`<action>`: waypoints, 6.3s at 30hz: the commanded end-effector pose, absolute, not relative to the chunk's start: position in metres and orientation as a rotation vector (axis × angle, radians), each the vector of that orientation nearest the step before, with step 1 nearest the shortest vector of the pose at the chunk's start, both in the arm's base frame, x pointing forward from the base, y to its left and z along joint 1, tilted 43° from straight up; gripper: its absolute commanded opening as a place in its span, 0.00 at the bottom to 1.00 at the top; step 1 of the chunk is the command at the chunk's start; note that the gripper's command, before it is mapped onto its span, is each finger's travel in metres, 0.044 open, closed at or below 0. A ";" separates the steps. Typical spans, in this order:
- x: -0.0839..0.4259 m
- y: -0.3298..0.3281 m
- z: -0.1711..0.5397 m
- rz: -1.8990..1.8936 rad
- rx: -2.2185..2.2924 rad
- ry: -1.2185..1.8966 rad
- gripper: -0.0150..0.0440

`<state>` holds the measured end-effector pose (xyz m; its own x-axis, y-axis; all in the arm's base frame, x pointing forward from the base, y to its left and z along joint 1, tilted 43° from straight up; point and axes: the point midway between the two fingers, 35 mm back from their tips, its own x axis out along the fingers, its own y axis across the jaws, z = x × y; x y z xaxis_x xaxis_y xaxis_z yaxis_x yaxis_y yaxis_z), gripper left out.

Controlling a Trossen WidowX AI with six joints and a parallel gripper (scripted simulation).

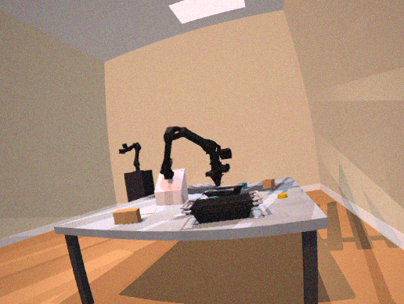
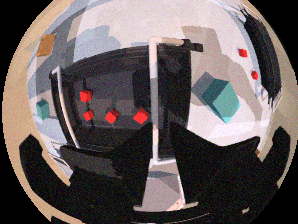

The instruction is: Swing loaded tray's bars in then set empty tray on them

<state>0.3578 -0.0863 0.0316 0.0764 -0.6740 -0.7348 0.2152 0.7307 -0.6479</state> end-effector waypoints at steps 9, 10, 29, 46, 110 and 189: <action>0.358 -0.086 0.032 -0.697 -0.422 1.338 0.39; 0.358 -0.086 0.032 -0.697 -0.422 1.338 0.39; 0.358 -0.086 0.032 -0.697 -0.422 1.338 0.35; 0.358 -0.086 0.032 -0.697 -0.422 1.338 0.25; 0.347 0.013 0.137 -0.691 -0.417 1.343 1.00; 0.109 0.133 -0.290 -0.598 -0.499 1.398 0.78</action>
